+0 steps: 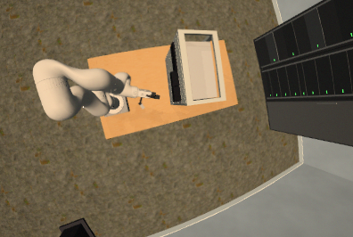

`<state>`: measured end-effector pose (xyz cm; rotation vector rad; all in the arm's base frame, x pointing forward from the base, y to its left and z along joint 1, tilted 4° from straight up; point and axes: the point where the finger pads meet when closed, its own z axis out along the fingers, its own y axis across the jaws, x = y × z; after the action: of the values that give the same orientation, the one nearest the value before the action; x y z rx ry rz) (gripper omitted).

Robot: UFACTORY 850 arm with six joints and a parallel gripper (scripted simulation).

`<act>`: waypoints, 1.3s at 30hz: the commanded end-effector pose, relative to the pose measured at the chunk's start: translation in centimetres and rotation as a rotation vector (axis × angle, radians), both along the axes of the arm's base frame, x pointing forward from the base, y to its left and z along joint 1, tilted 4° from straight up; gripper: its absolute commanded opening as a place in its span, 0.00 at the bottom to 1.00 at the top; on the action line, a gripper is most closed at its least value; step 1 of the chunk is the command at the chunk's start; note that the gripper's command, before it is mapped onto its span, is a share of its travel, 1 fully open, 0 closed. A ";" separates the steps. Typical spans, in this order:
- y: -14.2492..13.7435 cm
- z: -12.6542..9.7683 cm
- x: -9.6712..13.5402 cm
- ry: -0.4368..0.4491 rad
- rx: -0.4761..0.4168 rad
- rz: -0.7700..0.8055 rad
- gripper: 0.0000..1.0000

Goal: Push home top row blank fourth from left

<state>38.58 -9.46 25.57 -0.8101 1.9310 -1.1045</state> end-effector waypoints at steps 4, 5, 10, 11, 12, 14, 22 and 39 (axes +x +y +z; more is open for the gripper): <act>0.5 1.4 0.4 -0.037 -0.066 0.059 1.00; 0.7 1.7 0.5 -0.044 -0.079 0.069 1.00; 1.3 3.0 0.7 -0.077 -0.137 0.116 1.00; 1.4 3.2 0.7 -0.083 -0.148 0.125 1.00; 1.5 3.4 0.7 -0.089 -0.158 0.133 1.00; 1.8 3.9 0.8 -0.101 -0.178 0.149 1.00; 2.4 5.0 0.8 -0.134 -0.229 0.188 1.00; 3.6 6.9 0.8 -0.192 -0.313 0.250 1.00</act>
<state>39.33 -6.03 32.21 -1.0382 1.4889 -1.2879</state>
